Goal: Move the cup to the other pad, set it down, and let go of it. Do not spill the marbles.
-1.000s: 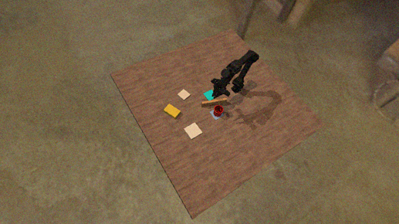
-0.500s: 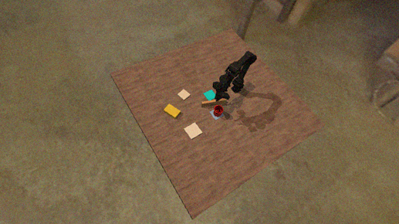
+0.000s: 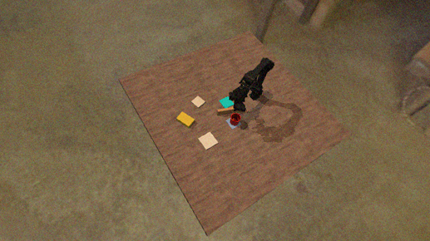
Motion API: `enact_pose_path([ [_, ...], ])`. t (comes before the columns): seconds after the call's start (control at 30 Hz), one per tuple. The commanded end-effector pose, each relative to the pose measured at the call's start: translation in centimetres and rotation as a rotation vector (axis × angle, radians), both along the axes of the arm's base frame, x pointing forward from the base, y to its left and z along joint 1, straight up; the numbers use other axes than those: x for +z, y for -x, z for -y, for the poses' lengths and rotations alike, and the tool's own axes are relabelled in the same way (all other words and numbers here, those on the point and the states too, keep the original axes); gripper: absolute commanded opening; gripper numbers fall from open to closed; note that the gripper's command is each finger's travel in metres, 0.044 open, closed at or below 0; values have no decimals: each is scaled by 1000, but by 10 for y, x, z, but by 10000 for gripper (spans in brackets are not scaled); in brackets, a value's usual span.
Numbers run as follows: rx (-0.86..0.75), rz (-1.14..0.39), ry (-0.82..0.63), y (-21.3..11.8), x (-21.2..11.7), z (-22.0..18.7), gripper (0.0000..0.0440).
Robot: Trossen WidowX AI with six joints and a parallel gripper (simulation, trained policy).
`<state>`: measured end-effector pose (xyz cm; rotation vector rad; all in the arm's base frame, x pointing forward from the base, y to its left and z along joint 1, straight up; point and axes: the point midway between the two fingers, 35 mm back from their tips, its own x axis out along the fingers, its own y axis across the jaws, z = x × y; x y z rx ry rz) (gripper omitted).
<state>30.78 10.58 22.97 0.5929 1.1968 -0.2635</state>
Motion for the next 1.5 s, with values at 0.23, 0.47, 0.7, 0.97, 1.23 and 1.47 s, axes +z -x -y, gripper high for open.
enact_pose_path([
  [0.23,-35,-157,61,9,-25,4,123],
  [0.47,-54,-261,110,17,-44,8,125],
  [0.7,-72,-336,152,23,-65,11,134],
  [0.97,-88,-396,190,28,-92,13,145],
  [1.23,-84,-438,220,33,-121,14,154],
  [1.47,-55,-465,239,38,-149,14,158],
])
